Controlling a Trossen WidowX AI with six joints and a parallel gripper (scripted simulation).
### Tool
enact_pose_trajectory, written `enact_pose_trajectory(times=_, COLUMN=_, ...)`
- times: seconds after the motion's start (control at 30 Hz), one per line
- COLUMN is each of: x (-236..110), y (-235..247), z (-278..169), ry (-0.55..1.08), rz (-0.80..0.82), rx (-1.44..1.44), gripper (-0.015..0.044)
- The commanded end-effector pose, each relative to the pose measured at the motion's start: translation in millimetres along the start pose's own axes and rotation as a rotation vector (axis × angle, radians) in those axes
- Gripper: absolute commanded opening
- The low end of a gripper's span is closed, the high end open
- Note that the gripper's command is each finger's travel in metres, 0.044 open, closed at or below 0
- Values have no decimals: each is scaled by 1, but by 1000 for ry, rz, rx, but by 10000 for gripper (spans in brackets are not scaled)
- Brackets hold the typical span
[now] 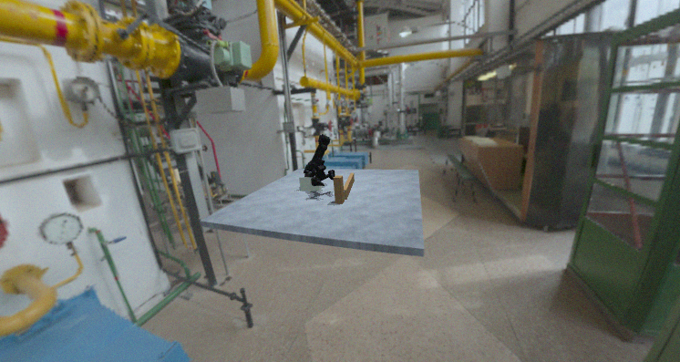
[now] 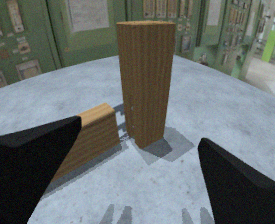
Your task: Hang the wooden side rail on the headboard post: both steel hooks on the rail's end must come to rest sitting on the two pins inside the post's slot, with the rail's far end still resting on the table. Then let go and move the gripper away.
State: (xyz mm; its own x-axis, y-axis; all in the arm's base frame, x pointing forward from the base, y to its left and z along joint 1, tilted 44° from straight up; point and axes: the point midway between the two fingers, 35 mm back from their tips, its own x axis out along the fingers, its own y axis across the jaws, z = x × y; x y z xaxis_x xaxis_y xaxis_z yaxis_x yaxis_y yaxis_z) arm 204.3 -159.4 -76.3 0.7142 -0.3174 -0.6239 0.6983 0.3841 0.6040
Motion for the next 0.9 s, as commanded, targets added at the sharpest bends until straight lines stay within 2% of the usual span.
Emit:
enact_pose_trajectory(times=0.0, x=-3, y=1, z=-11, ry=34, rz=6, rx=30, gripper=440)
enact_pose_trajectory(times=0.67, x=-2, y=1, z=-11, ry=37, rz=2, rx=32, gripper=440)
enact_pose_trajectory(times=0.87, x=31, y=1, z=-4, ry=110, rz=-120, rx=91, gripper=440)
